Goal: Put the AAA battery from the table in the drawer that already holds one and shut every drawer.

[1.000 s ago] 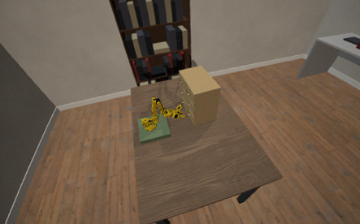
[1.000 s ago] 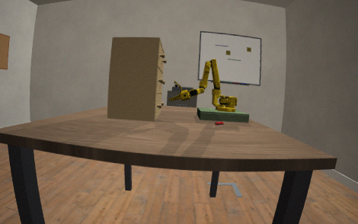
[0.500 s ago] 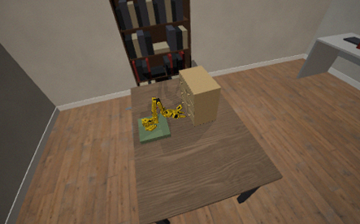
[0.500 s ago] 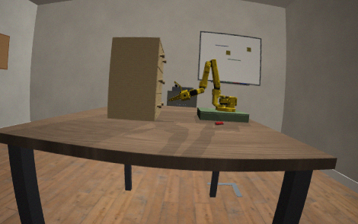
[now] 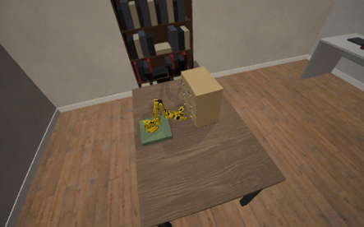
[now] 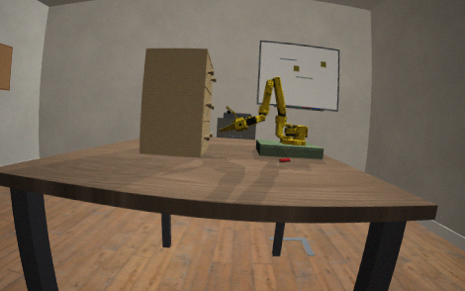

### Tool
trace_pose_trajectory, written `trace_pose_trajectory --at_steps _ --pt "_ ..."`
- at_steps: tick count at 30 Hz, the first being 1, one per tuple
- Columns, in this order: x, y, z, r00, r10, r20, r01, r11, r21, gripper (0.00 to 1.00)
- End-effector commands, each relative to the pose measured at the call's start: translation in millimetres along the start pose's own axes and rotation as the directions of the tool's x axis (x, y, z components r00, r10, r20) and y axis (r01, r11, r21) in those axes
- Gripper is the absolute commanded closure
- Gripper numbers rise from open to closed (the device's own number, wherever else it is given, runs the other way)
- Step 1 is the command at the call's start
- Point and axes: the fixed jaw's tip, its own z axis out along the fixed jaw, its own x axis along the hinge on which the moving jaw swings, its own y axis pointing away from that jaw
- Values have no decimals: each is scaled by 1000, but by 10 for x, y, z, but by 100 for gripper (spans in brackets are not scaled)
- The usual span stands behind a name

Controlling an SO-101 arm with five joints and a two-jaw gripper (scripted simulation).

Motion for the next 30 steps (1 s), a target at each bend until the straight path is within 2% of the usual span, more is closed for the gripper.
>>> trace_pose_trajectory --at_steps 1,17,22,30 --pt "-17 1 12 1000 2 12 -2 1000 0 79" --pt "-14 1 12 1000 2 12 -2 1000 0 79" --pt "-3 7 175 1000 1 13 -1 1000 -3 79" --pt "-3 7 175 1000 1 13 -1 1000 -3 79"
